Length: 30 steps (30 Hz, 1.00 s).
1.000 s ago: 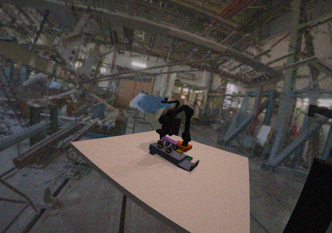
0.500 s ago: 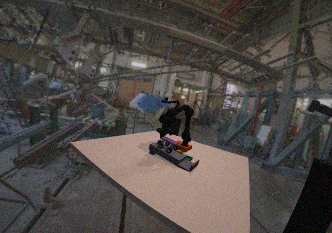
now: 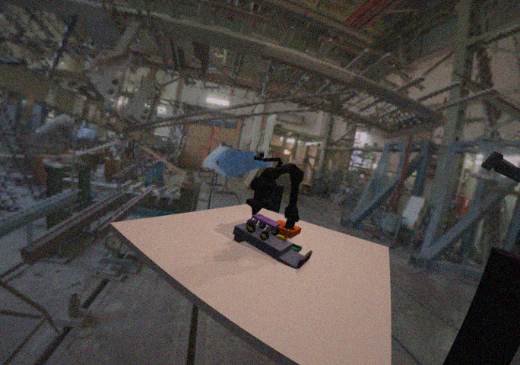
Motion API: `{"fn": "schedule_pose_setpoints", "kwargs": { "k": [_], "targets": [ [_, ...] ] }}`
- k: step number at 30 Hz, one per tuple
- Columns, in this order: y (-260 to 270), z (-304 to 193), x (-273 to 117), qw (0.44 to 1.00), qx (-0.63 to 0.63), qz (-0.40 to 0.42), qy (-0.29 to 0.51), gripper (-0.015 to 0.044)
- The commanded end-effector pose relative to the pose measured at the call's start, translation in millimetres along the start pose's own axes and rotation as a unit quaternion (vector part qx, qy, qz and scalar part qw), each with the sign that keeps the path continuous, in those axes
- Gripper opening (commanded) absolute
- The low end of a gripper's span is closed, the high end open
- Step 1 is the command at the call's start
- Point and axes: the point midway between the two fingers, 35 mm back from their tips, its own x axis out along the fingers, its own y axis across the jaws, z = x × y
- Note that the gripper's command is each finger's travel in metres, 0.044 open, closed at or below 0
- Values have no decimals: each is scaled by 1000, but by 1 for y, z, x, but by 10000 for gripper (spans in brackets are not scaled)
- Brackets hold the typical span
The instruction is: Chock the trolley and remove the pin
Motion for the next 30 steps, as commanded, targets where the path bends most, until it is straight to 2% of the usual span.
{"fn": "schedule_pose_setpoints", "kwargs": {
  "k": [1,30],
  "targets": [
    [0,-2,-4,1000,3,-1,3,0],
    [-2,-18,-20,1000,3,-1,4,0]
  ]
}}
